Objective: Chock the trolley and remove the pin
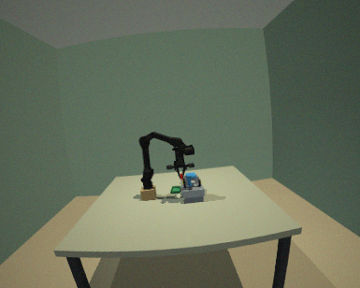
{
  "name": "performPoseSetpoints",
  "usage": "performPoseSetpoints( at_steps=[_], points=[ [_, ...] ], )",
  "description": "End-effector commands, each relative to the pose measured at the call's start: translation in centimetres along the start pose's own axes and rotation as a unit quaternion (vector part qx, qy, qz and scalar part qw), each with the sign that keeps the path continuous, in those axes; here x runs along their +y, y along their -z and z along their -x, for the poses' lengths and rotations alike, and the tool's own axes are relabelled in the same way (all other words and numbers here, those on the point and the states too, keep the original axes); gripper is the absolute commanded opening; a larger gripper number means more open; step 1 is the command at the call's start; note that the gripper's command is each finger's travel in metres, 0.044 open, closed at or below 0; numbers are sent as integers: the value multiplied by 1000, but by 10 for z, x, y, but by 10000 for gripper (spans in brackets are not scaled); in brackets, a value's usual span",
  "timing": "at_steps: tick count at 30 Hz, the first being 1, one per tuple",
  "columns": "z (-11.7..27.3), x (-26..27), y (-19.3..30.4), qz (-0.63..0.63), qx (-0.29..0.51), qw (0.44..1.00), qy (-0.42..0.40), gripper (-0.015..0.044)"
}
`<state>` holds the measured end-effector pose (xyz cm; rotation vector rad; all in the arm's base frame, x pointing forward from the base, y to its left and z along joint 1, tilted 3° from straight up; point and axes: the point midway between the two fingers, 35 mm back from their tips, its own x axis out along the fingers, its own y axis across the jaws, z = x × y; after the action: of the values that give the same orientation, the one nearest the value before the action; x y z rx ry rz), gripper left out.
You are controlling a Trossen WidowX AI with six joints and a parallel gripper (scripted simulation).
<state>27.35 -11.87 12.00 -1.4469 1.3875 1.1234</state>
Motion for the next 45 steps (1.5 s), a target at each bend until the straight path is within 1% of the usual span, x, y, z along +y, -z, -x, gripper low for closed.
performPoseSetpoints(
  at_steps=[1, 7, 12, 45],
  points=[
    [0, 14, 2, -1, 1, 1000, 3, 0],
    [1, 31, 4, 0, 2, 1000, 2, 0],
    [1, 31, 1, 0, 1, 1000, 2, 0],
    [15, 27, -121, 0, -5, 1000, 2, 0]
  ],
)
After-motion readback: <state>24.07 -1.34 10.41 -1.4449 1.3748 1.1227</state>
